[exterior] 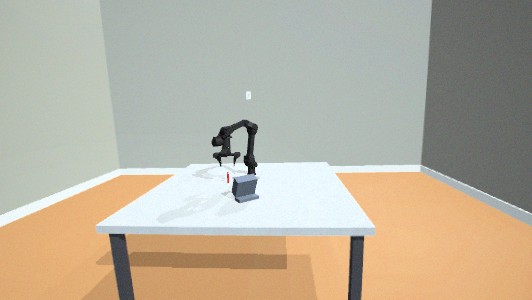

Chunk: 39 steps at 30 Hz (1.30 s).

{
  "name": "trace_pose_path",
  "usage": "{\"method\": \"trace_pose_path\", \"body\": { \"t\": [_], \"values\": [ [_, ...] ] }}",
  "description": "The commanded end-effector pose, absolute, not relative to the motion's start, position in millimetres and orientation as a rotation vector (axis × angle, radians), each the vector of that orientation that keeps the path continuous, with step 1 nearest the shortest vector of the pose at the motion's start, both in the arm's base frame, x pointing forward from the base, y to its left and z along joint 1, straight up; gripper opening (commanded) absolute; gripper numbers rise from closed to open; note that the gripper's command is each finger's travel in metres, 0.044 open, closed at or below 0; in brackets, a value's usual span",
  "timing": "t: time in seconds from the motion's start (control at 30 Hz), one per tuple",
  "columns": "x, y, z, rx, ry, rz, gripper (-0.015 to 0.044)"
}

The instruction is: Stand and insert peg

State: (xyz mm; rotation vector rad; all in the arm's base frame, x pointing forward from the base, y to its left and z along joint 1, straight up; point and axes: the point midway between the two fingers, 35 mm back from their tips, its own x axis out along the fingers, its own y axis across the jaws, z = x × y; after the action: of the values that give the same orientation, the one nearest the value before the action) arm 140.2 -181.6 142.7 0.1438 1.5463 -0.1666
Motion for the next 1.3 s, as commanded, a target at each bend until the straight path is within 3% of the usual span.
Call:
{"method": "trace_pose_path", "body": {
  "t": [0.0, 1.27],
  "values": [
    [139.9, -182.0, 141.5, 0.215, 1.542, -0.24, 0.044],
    [140.0, -182.2, 135.1, 0.952, 1.326, -0.963, 0.044]
  ]
}}
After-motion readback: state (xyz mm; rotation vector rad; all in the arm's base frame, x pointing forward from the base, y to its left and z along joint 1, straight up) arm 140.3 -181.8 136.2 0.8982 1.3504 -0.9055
